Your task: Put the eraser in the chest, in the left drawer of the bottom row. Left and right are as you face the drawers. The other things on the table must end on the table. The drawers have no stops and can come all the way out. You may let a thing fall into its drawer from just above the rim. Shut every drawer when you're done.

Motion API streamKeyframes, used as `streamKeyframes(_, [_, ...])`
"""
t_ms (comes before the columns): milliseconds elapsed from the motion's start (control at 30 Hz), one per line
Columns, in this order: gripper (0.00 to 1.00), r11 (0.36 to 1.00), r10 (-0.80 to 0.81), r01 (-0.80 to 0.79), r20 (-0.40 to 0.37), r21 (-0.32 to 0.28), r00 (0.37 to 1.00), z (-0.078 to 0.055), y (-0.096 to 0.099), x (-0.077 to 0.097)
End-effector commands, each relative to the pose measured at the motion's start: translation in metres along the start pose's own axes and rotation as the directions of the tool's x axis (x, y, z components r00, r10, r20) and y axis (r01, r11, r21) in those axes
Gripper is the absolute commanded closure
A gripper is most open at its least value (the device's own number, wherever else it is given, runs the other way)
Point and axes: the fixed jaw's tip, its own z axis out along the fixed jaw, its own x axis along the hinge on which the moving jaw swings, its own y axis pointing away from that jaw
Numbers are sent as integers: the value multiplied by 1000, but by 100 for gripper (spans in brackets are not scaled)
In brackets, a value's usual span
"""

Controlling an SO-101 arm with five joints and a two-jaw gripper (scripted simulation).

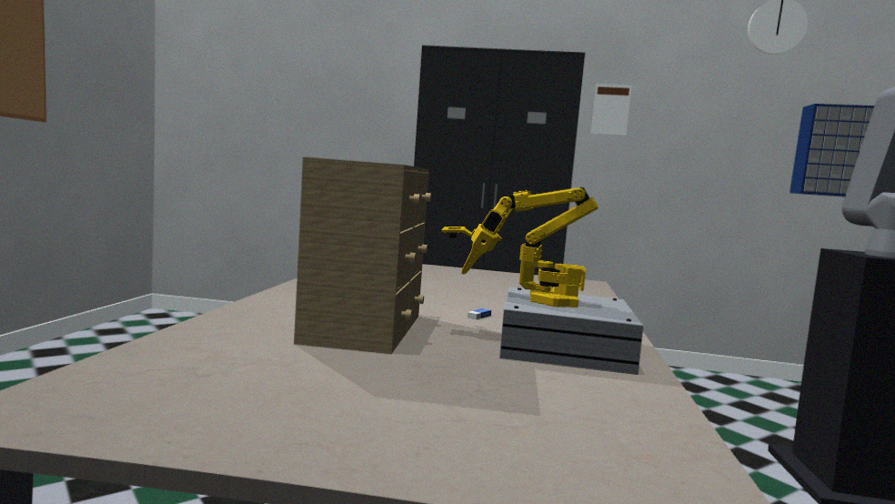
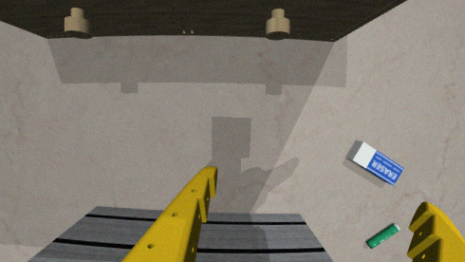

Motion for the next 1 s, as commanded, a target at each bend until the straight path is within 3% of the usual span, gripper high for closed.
streamKeyframes(0, [50,999,-9,10,30,-47,1000,-7,17,4])
streamKeyframes(67, [50,997,-14,17,43,-70,999,-9,24,5])
streamKeyframes(967, [50,997,-14,17,43,-70,999,-9,24,5])
